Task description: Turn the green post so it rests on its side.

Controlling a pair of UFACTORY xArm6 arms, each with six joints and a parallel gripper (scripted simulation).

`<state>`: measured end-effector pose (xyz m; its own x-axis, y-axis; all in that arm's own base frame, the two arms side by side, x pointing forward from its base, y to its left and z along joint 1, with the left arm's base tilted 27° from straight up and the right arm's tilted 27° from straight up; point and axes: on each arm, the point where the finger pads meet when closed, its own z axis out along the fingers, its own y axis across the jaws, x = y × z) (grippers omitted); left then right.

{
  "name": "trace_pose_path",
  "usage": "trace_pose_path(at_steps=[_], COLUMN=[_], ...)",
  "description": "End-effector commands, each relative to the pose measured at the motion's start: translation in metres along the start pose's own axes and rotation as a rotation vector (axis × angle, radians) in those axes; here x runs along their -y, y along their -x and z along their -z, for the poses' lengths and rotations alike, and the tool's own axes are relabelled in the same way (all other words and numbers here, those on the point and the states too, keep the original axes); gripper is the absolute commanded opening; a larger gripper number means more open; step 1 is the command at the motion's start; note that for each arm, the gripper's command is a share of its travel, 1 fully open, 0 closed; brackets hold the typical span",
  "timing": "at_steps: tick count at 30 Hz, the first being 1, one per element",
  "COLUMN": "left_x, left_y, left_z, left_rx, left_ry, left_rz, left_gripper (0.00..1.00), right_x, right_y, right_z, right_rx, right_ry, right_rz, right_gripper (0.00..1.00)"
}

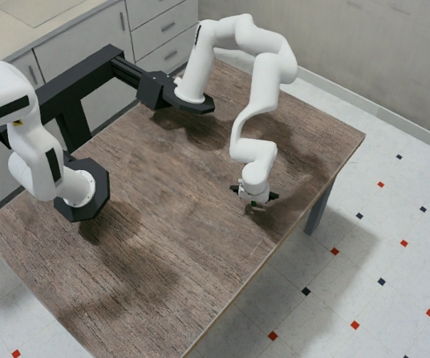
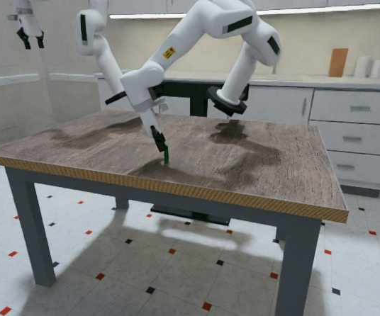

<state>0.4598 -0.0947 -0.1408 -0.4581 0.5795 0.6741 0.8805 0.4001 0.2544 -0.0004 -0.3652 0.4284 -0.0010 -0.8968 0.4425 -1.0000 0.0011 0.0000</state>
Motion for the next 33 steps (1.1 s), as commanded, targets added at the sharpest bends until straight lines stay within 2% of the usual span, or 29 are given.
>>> trace_pose_path(at_steps=[1, 4, 5, 33], left_x=[-0.0011, -0.0011, -0.0011, -0.0011], left_y=[0.0006, 0.0006, 0.0006, 0.0006], left_z=[0.0018, 0.0018, 0.0018, 0.0018], left_rx=[0.004, 0.004, 0.004, 0.004], left_ry=[0.002, 0.002, 0.002, 0.002], left_rz=[0.002, 0.002, 0.002, 0.002], left_gripper=[1.0, 1.0, 0.15, 0.15], right_x=[0.0, 0.0, 0.0, 0.0], right_y=[-0.0011, -0.0011, -0.0011, -0.0011], right_z=[0.0019, 0.0019, 0.0019, 0.0019], right_rx=[-0.005, -0.005, -0.005, -0.005], right_ry=[0.0, 0.0, 0.0, 0.0], right_rz=[0.0, 0.0, 0.0, 0.0], right_gripper=[1.0, 1.0, 1.0, 1.0])
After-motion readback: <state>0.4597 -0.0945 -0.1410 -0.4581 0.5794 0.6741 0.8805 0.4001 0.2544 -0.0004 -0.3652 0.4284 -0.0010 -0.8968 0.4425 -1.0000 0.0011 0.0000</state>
